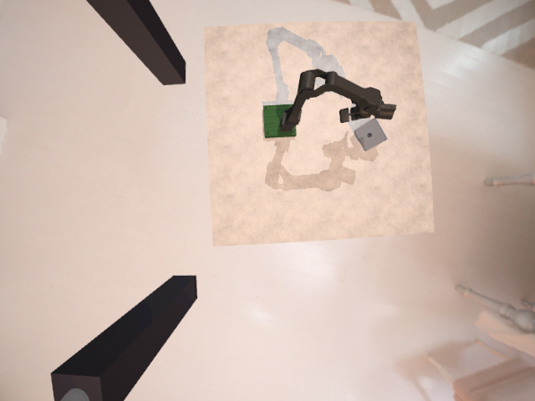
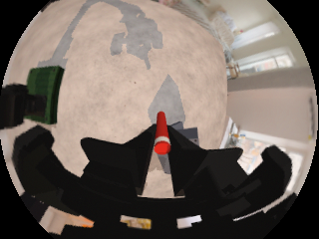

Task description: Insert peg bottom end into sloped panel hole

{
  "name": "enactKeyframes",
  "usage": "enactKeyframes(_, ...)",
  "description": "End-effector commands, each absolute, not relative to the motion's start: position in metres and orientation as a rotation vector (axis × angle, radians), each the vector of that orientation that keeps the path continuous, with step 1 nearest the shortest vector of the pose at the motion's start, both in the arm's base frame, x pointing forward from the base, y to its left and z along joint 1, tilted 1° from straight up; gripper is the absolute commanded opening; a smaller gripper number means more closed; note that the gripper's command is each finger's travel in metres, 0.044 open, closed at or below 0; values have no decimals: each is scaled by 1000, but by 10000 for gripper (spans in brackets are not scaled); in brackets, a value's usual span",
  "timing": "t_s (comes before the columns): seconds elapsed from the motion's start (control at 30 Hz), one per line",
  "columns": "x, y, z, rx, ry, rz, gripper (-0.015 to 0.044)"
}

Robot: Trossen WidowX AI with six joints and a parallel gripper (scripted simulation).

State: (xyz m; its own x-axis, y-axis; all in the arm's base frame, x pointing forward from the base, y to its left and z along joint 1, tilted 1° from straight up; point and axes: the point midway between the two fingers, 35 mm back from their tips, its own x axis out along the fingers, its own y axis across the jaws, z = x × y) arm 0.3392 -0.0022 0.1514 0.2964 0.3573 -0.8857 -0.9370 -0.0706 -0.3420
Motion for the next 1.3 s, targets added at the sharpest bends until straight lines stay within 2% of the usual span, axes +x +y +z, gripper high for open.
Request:
enactKeyframes(0.0, 340, -7, 152, -1150, 649, 1174, 0)
enactKeyframes(1.27, 343, -59, 163, -949, 654, 955, 0)
